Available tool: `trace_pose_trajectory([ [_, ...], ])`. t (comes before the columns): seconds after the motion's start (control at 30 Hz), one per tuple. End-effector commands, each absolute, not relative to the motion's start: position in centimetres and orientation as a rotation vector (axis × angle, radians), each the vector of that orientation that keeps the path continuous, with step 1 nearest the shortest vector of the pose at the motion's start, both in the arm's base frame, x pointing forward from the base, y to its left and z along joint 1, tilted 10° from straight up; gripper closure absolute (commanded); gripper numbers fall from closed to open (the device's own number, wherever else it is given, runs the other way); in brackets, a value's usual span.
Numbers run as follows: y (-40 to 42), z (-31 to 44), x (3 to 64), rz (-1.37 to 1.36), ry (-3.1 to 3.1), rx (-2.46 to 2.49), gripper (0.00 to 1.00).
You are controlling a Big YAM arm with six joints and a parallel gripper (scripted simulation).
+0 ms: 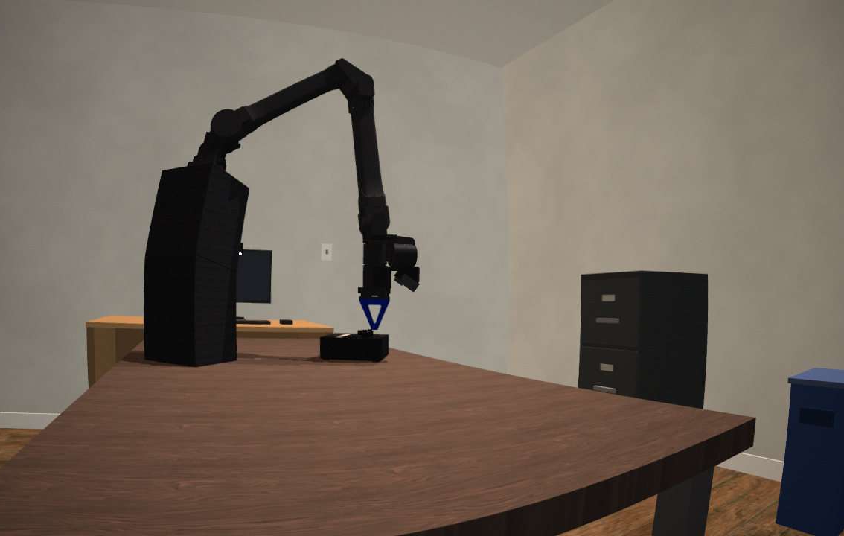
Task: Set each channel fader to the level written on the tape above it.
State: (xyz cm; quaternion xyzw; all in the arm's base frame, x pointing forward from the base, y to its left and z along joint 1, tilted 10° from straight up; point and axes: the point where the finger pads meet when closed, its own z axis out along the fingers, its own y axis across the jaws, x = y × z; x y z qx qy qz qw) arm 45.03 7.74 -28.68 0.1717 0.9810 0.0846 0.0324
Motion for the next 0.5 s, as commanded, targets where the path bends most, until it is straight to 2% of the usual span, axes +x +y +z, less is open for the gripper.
trace_pose_trajectory([
  [0.0, 8.09, -29.11, 45.57, 0.260, 3.007, 0.528, 1.00],
  [0.47, 8.26, -29.90, 45.73, 0.261, 3.006, 0.527, 1.00],
])
